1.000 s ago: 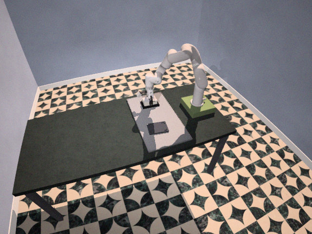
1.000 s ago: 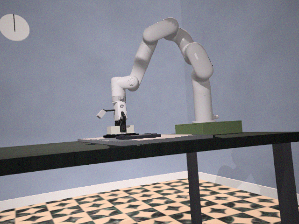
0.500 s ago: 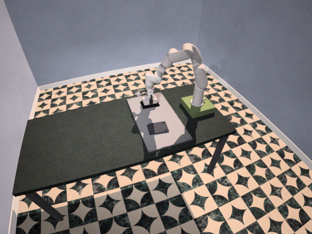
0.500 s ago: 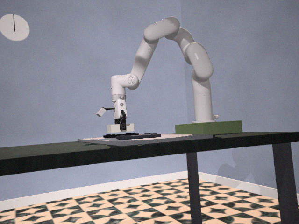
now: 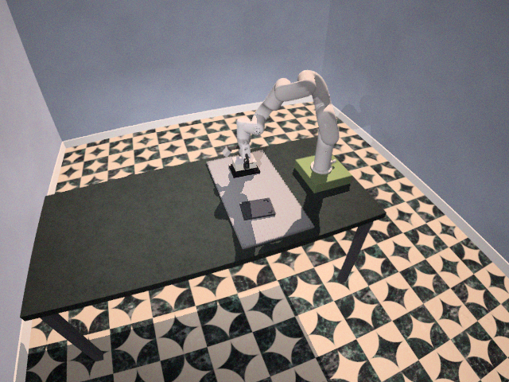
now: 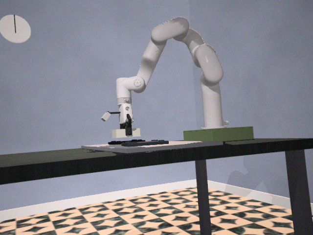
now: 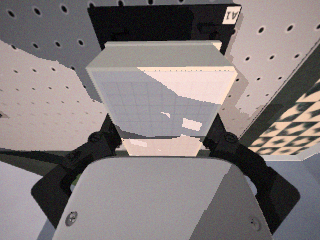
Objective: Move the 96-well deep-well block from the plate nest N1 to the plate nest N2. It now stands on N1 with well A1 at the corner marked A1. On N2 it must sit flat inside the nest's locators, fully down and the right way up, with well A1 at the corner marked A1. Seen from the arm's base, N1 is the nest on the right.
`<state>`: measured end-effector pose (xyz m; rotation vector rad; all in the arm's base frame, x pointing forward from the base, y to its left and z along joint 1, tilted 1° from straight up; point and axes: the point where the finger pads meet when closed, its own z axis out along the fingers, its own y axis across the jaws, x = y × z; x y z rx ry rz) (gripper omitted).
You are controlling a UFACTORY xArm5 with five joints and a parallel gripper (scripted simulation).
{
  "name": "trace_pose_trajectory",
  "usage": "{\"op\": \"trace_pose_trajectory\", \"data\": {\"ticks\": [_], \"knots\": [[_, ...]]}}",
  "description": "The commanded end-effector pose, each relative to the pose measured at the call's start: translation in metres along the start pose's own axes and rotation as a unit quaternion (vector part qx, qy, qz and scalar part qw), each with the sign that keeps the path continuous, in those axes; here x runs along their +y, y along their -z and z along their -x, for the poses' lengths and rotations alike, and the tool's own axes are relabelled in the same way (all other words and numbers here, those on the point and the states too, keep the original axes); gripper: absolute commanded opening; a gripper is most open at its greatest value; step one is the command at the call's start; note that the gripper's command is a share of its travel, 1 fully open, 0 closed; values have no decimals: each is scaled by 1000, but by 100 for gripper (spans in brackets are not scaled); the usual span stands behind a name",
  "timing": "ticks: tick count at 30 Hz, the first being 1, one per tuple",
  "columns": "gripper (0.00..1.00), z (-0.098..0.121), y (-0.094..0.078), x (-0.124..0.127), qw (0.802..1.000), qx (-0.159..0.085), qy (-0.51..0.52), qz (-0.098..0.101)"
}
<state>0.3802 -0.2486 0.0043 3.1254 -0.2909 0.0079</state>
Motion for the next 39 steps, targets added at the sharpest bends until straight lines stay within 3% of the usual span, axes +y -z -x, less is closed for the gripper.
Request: {"op": "trace_pose_trajectory", "data": {"ticks": [1, 39], "knots": [[0, -1, 3, 1, 1000, 2, 0, 1], [0, -1, 56, 0, 1000, 2, 0, 1]]}}
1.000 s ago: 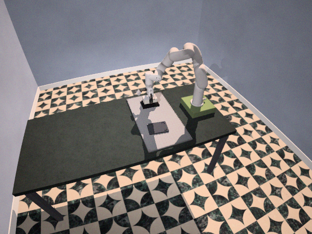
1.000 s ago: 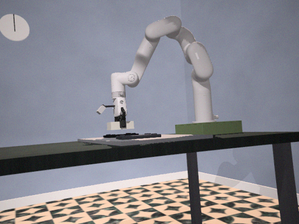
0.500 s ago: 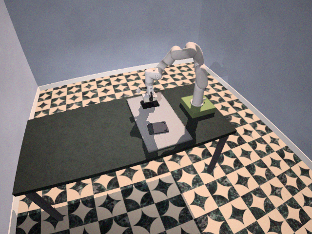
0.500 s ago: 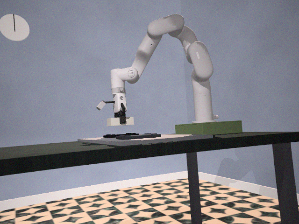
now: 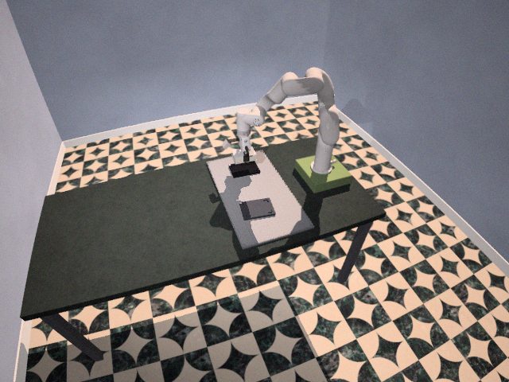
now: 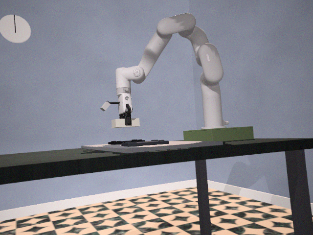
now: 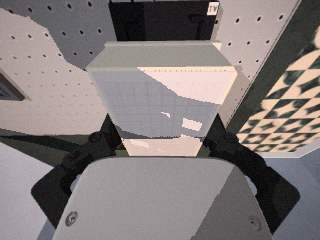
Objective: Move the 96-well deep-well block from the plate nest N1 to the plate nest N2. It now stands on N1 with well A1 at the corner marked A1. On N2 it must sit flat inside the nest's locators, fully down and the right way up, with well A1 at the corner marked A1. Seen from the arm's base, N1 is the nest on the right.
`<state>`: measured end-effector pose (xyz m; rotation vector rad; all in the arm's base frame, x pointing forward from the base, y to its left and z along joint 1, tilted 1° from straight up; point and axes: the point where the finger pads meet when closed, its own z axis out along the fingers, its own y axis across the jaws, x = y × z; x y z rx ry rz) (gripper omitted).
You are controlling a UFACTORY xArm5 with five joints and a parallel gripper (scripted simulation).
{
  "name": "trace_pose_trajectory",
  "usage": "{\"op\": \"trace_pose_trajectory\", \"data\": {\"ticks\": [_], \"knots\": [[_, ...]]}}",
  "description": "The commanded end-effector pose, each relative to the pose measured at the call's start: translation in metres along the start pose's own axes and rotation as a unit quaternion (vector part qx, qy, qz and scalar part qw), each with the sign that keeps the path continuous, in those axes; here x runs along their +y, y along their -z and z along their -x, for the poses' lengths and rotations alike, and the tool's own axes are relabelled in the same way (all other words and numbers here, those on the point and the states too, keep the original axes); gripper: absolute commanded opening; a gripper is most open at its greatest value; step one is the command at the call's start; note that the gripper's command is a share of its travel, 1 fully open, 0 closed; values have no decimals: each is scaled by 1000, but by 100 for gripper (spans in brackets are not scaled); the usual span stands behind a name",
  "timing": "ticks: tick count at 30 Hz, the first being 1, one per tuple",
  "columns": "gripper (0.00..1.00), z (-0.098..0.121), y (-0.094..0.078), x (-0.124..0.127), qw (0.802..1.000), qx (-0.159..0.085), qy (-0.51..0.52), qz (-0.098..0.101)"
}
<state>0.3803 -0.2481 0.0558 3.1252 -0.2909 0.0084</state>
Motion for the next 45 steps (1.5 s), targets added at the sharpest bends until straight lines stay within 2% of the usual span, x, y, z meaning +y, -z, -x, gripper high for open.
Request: {"op": "trace_pose_trajectory", "data": {"ticks": [1, 8, 21, 24, 45], "knots": [[0, -1, 7, 0, 1000, 2, 0, 1], [0, -1, 17, 0, 1000, 2, 0, 1], [0, -1, 17, 0, 1000, 2, 0, 1], [0, -2, 17, -10, 999, 2, -39, 0], [0, -8, 17, -73, 999, 1, -39, 0]]}}
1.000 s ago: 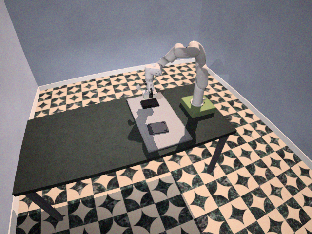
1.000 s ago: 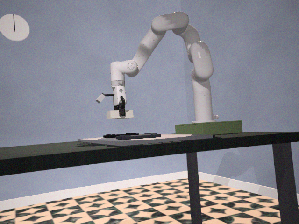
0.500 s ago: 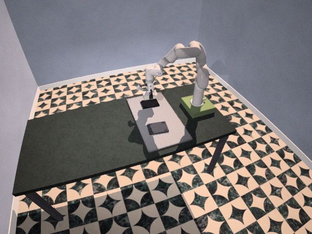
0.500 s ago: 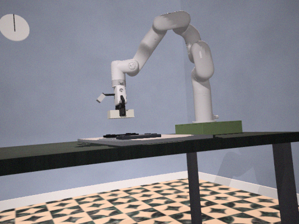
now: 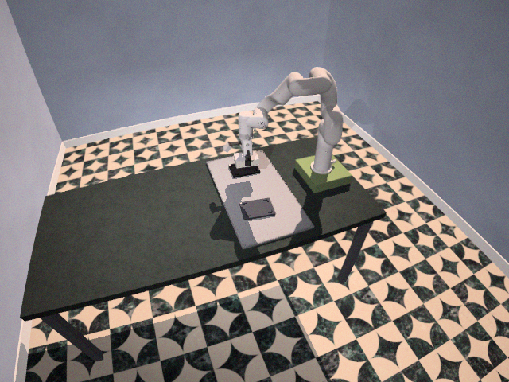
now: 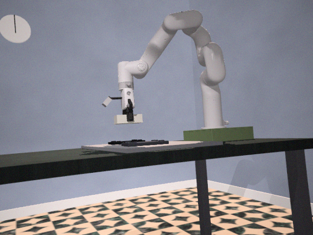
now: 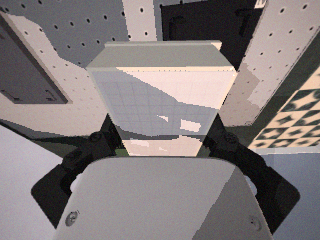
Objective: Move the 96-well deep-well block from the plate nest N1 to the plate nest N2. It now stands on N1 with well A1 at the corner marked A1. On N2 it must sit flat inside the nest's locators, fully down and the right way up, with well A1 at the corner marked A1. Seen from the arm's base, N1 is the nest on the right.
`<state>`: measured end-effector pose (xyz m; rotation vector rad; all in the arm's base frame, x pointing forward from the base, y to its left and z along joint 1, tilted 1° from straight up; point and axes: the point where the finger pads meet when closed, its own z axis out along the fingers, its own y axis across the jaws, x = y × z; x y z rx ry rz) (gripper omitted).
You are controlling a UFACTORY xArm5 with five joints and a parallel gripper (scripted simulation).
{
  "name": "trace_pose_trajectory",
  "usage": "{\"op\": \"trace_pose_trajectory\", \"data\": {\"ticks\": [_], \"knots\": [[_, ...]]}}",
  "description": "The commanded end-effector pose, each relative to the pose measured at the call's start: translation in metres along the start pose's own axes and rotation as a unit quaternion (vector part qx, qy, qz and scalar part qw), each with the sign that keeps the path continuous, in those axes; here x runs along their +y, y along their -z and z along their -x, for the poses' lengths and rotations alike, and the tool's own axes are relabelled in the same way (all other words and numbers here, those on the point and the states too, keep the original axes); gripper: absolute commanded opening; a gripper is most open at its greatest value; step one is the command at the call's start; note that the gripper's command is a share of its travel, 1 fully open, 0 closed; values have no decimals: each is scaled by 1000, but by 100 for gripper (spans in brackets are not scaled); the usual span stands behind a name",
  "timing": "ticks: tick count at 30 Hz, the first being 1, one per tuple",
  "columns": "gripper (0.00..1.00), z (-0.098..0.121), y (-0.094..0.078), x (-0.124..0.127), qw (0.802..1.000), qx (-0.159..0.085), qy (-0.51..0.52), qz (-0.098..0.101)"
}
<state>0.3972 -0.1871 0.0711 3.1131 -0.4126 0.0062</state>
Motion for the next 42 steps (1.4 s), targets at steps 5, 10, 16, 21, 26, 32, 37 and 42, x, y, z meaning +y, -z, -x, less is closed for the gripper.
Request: {"op": "trace_pose_trajectory", "data": {"ticks": [5, 10, 16, 21, 26, 32, 37, 42], "knots": [[0, -2, 1, -20, 1000, 2, 0, 0], [0, -2, 1, -37, 1000, 2, 0, 0], [0, -2, 1, -57, 1000, 2, 0, 0], [0, -2, 1, -67, 1000, 1, 0, 0], [0, -2, 1, -84, 1000, 1, 0, 0], [0, -3, 1, -104, 1000, 1, 0, -1], [0, -3, 0, -117, 1000, 1, 0, -1], [0, -3, 0, -130, 1000, 1, 0, -1]]}}
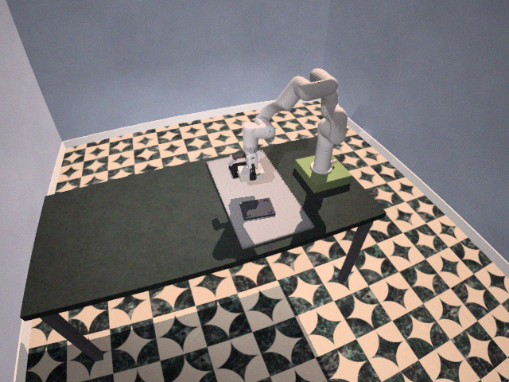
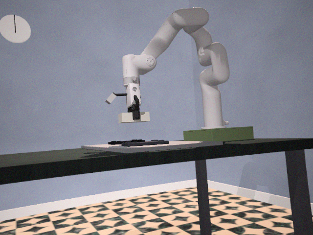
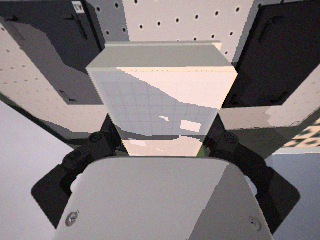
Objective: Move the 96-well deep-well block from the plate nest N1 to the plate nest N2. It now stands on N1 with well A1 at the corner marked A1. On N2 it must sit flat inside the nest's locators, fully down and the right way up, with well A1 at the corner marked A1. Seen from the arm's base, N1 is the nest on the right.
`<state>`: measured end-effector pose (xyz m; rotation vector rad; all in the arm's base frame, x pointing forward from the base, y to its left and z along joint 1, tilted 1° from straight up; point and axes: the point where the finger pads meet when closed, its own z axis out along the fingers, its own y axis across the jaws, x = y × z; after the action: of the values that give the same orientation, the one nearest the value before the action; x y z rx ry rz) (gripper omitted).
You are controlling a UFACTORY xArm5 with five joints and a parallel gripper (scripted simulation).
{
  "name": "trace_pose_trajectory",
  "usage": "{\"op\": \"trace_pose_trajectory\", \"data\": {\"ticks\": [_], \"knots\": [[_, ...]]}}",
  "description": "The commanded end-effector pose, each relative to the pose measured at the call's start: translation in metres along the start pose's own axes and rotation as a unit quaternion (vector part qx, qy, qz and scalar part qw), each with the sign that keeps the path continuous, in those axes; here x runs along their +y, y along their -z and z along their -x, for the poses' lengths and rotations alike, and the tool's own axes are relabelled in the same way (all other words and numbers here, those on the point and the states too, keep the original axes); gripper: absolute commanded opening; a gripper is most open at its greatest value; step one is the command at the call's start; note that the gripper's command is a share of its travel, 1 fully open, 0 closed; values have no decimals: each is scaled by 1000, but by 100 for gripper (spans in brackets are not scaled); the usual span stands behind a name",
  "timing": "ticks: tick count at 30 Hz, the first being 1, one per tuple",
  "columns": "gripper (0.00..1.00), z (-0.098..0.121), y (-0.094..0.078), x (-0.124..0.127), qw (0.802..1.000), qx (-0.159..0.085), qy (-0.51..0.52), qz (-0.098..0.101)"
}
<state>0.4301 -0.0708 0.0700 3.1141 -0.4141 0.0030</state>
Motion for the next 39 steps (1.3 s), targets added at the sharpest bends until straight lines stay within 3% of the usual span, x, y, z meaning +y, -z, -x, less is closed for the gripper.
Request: {"op": "trace_pose_trajectory", "data": {"ticks": [1, 39], "knots": [[0, -2, 1, -13, 1000, 2, 0, 0], [0, -3, 0, -127, 1000, 1, 0, -1]]}}
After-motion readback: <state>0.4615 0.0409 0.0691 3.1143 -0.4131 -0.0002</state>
